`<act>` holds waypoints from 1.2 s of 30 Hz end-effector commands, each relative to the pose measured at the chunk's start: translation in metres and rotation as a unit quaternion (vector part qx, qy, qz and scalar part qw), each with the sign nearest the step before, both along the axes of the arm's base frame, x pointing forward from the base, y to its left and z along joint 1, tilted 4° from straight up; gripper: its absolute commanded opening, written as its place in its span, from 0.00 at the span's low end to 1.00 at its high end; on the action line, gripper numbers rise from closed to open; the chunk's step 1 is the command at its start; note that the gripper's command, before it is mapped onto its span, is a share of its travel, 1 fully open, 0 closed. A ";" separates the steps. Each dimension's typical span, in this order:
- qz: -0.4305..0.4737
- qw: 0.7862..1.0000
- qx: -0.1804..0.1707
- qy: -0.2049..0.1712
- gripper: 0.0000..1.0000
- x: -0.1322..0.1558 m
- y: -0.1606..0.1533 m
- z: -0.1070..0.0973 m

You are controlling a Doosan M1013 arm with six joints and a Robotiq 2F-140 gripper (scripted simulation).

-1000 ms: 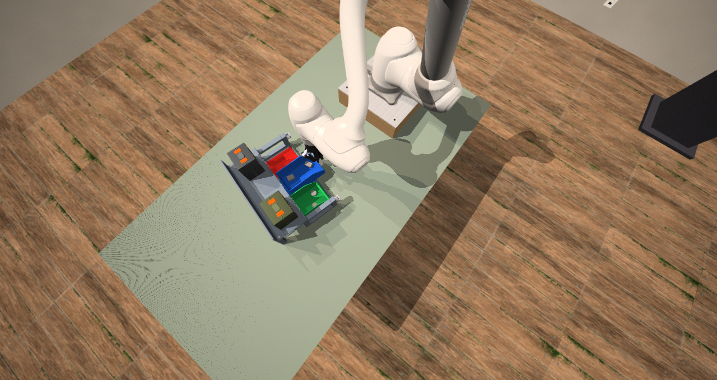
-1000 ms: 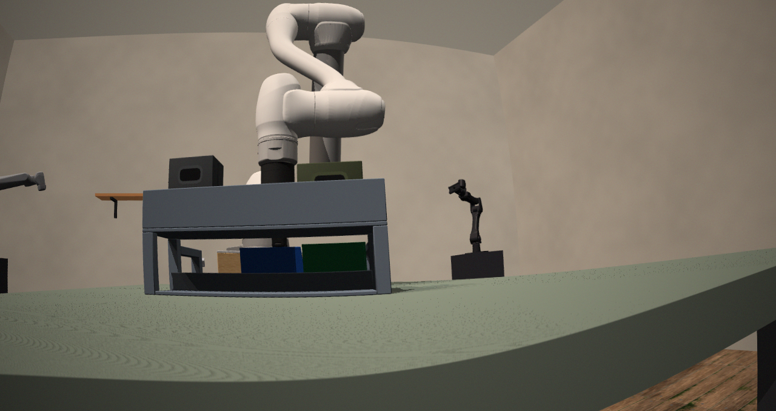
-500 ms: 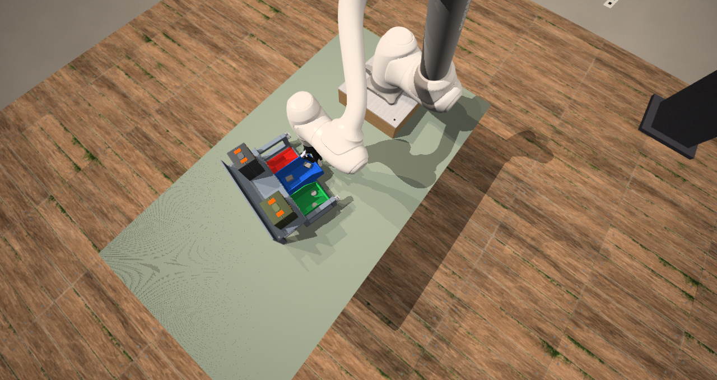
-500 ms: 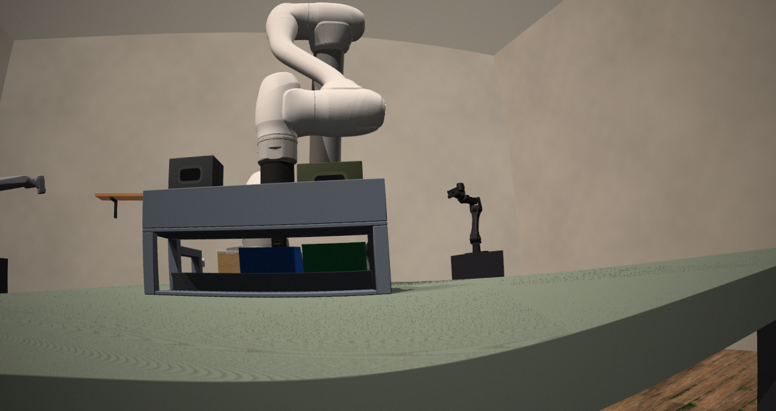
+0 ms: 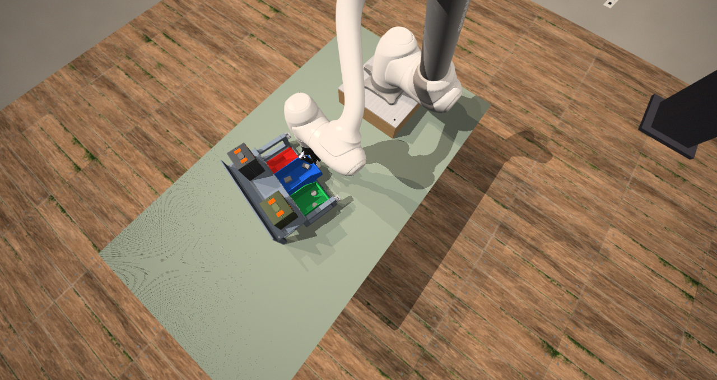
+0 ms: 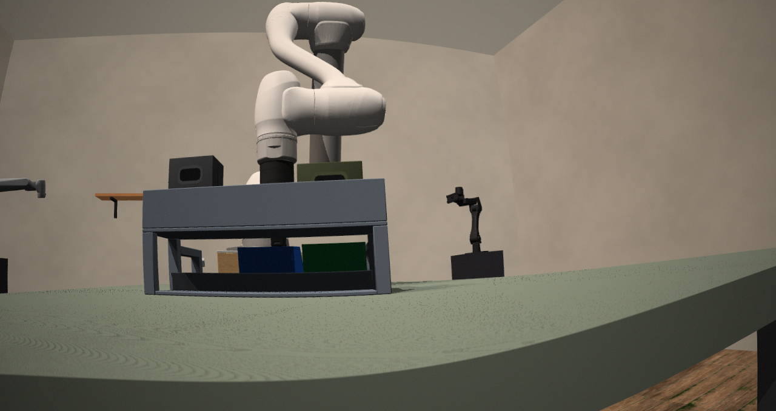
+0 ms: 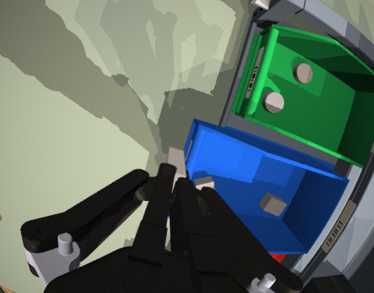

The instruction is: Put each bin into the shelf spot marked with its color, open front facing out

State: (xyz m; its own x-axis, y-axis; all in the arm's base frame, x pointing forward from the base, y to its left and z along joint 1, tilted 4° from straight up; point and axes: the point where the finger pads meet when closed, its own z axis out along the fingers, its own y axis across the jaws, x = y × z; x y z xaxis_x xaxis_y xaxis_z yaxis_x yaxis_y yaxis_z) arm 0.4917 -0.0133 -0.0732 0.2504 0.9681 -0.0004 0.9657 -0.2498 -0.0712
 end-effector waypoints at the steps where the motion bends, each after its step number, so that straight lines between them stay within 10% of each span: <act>1: 0.003 1.000 0.000 -0.001 0.10 0.007 -0.002 0.001; 36: 0.003 1.000 0.000 -0.001 0.10 0.029 -0.008 -0.001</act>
